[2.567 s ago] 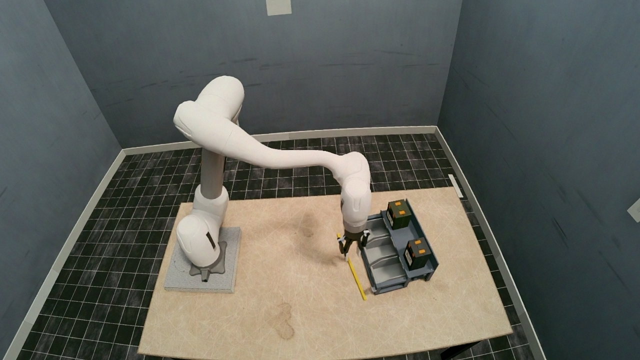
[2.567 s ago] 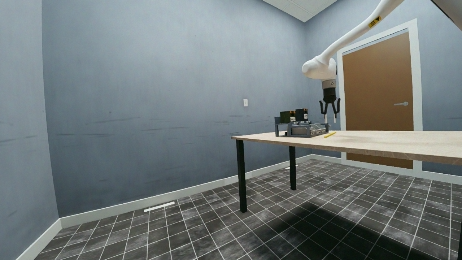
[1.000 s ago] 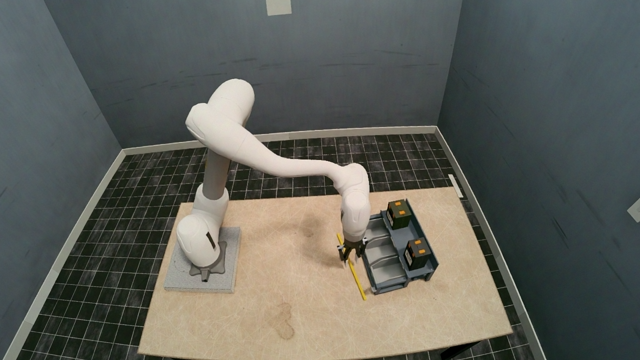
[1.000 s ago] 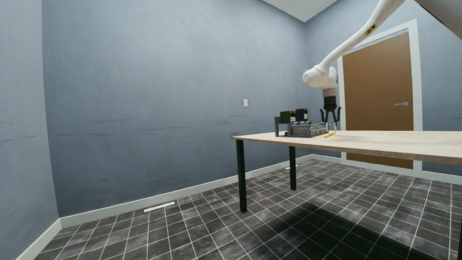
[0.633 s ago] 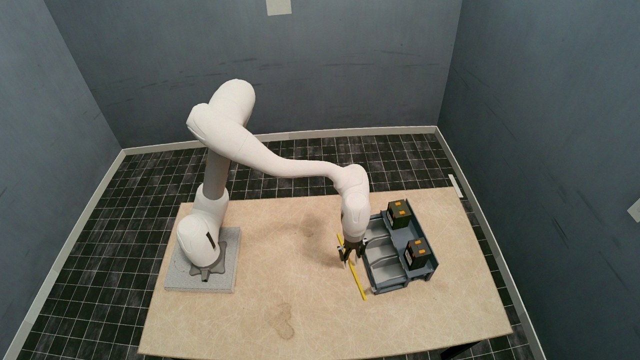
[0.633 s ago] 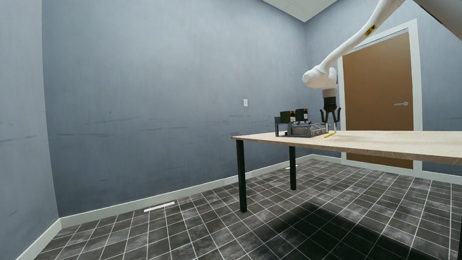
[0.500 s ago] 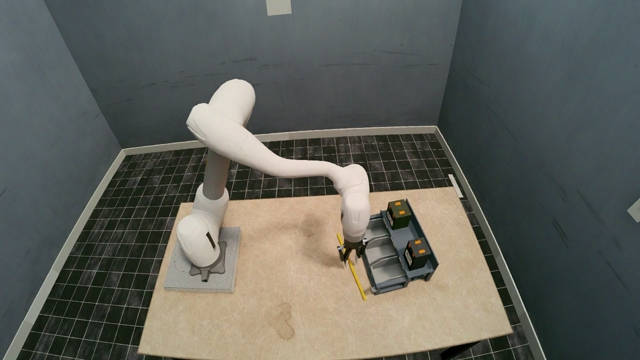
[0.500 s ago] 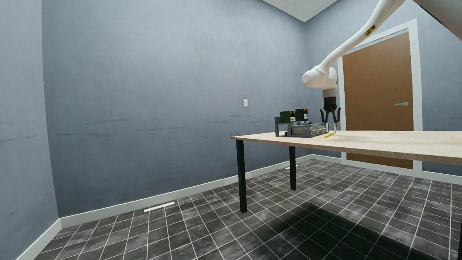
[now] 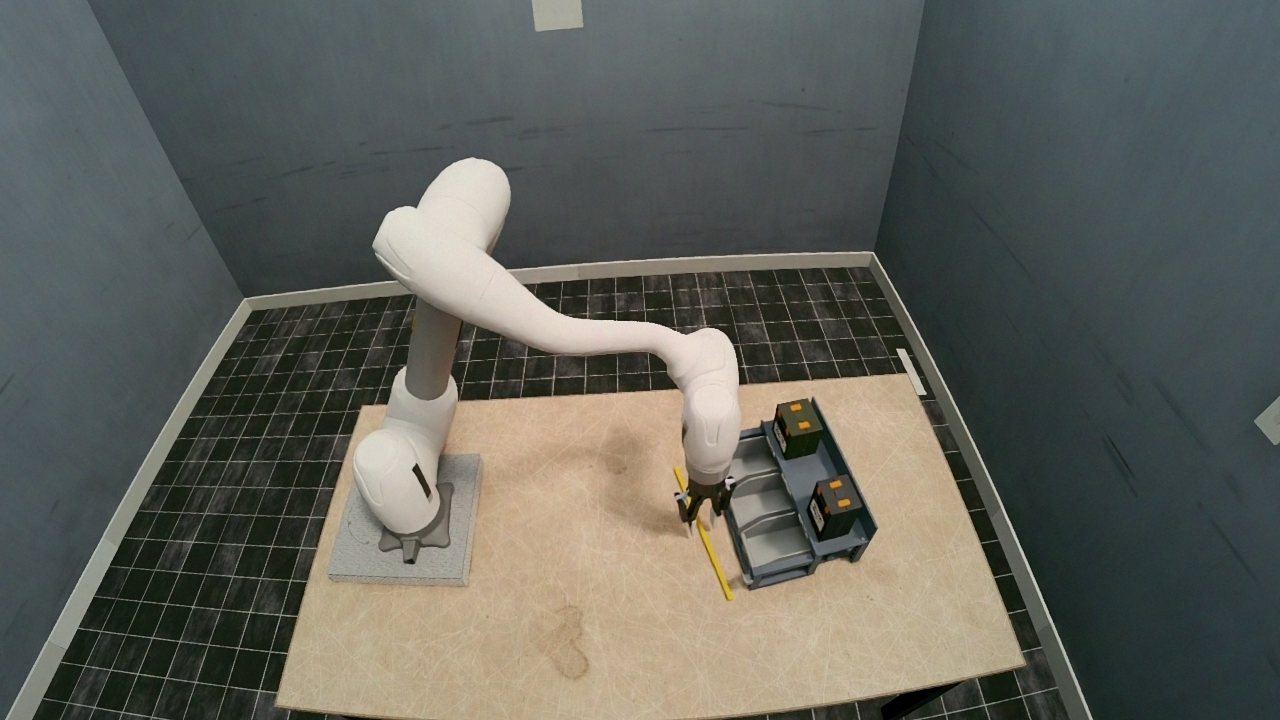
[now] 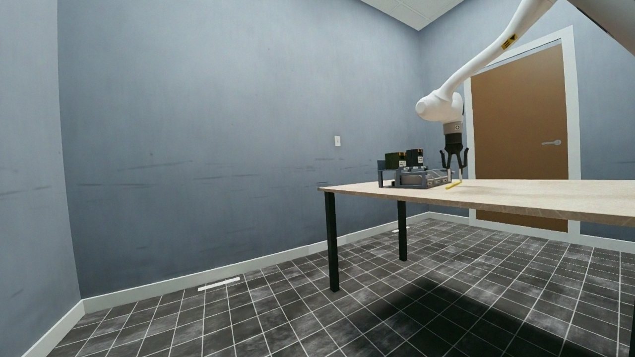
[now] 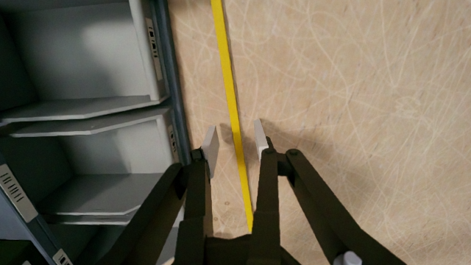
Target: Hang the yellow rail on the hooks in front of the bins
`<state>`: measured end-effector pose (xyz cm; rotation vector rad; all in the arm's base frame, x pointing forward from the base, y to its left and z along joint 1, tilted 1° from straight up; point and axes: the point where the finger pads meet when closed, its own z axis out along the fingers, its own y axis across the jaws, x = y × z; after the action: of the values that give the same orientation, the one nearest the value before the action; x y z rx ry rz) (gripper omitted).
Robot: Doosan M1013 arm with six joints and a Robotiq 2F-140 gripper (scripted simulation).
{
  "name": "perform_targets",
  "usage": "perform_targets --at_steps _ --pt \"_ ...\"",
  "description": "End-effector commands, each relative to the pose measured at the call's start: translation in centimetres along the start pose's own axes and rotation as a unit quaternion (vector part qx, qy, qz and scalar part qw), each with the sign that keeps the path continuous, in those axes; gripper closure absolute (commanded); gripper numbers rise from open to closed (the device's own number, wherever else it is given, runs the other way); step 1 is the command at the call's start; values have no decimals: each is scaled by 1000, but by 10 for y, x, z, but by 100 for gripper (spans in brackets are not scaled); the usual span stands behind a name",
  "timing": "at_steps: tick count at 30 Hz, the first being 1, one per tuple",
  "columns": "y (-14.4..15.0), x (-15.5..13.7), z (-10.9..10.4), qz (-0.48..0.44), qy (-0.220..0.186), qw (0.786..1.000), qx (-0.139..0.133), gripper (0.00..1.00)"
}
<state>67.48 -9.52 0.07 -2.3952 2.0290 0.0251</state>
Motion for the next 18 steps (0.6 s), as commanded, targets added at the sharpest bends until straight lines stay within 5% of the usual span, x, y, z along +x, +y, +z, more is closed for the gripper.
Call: perform_targets --at_steps 1,18 --pt "0 -3 7 -1 0 1000 0 63" --pt "0 -2 12 -1 0 1000 0 63"
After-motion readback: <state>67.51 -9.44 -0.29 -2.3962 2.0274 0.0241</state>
